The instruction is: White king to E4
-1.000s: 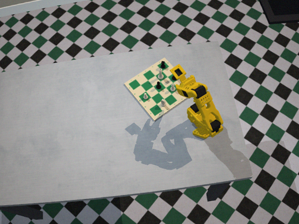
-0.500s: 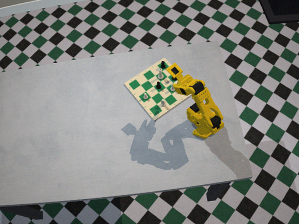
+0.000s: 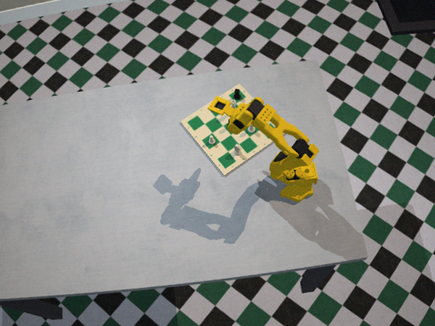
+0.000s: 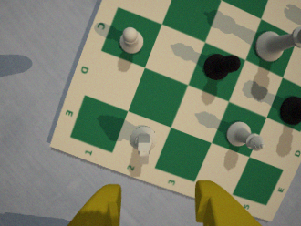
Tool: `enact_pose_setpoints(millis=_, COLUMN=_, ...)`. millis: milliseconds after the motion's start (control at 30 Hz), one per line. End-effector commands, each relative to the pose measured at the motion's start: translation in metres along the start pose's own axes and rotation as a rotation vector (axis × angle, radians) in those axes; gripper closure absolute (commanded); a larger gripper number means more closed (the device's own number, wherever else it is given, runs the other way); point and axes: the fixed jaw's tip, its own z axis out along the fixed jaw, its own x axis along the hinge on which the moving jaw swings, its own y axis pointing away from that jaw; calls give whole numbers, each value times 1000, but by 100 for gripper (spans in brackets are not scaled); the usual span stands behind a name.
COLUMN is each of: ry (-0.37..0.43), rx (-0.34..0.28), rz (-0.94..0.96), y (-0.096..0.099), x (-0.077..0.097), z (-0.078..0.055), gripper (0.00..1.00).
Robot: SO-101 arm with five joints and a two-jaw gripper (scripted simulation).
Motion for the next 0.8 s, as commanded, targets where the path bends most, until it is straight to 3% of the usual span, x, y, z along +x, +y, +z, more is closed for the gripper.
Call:
enact_pose_setpoints(millis=0, ry=171, rx=-37, rz=-72, y=17, x=-9, z=18, gripper=93)
enact_pose_setpoints(millis=133, ry=244, rx=-55, rz=-132, y=30, x=-11, z=31, gripper=98)
enact_pose_setpoints(millis=333, ry=279, rx=-62, rz=-162, y=37, x=-11, z=38, gripper=100)
enact_pose_setpoints(millis=767, ry=285, rx=-63, rz=-167, y=38, x=-11, z=39, gripper=100)
